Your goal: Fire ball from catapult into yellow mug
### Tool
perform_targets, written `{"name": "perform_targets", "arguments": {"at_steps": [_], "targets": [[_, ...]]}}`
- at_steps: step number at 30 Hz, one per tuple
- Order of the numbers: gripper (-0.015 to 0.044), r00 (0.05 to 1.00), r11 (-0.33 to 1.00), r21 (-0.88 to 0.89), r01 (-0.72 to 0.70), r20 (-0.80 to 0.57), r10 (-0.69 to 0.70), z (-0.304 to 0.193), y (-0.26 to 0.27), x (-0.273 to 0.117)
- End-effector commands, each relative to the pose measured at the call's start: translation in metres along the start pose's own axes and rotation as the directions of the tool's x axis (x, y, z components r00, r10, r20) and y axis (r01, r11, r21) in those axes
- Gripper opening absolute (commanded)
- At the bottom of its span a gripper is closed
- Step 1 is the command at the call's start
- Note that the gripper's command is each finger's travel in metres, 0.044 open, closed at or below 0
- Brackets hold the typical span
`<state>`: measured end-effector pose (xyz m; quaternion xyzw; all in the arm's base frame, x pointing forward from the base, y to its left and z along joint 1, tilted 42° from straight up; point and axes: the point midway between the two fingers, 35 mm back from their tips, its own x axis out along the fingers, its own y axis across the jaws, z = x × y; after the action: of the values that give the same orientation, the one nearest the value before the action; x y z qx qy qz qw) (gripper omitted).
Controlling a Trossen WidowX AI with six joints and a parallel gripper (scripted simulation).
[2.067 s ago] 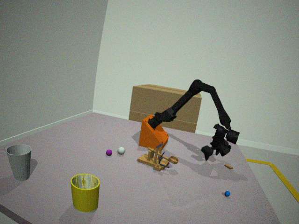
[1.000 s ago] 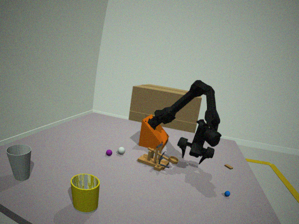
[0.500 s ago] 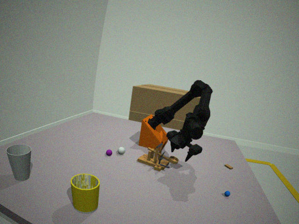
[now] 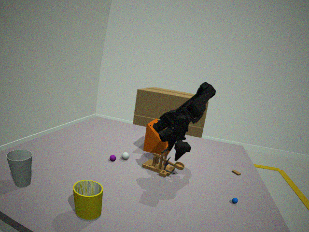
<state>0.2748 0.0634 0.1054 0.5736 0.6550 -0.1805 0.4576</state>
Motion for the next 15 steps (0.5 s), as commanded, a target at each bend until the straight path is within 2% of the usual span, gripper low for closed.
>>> {"name": "perform_targets", "arguments": {"at_steps": [1, 15], "targets": [[0.044, 1.0, 0.991, 0.13, -0.013, -0.002, 0.013, 0.015, -0.008, -0.005], [0.044, 0.997, 0.838, 0.544, -0.046, -0.028, 0.073, 0.059, -0.045, -0.026]]}}
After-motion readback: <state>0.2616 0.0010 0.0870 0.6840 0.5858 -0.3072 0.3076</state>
